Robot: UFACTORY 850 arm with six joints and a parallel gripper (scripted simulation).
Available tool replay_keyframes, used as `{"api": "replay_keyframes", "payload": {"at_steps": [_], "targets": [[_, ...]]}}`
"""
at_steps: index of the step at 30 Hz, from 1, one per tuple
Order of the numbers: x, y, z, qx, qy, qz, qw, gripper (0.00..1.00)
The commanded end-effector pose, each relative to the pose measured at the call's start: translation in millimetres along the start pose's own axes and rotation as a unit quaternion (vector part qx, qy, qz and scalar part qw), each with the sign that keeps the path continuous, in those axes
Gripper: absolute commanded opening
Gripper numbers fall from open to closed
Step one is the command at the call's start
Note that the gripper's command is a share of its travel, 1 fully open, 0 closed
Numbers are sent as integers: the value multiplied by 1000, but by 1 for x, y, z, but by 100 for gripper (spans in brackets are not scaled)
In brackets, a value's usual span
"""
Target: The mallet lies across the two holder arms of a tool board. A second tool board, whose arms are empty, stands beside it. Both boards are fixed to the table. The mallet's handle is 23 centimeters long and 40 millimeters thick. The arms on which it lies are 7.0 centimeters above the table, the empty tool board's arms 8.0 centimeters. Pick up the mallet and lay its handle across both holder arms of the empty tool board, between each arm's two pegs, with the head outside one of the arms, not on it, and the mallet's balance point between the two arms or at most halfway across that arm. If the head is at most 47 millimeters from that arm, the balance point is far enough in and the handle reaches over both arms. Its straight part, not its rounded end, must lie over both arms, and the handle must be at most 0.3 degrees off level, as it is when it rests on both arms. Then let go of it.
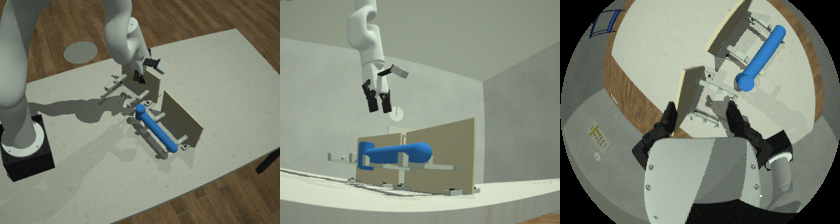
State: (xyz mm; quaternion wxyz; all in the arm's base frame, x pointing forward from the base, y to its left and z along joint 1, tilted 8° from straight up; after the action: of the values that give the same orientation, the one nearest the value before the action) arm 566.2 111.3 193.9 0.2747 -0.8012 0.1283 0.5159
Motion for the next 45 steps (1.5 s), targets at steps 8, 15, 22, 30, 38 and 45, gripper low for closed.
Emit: {"api": "replay_keyframes", "payload": {"at_steps": [8, 15, 22, 30, 38, 45], "targets": [[33, 83, -45, 134, -51, 68, 987, 100], [44, 130, -62, 199, -68, 107, 972, 100], [48, 162, -71, 239, -76, 134, 959, 100], [49, 164, -72, 242, -77, 136, 958, 100], [49, 164, -72, 242, -77, 136, 958, 100], [49, 164, -72, 242, -77, 136, 958, 100]]}}
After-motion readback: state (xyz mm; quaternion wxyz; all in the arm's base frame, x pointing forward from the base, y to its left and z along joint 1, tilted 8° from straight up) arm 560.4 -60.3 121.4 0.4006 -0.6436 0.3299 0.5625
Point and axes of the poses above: the point where the finger pads meet when closed, its own x axis out along the fingers, its own y axis across the jaws, z = x × y, the point moved 1 cm from there along -x, back along the fingers, and after that the axes turned 8 degrees about -x, right-handed, at the moved point
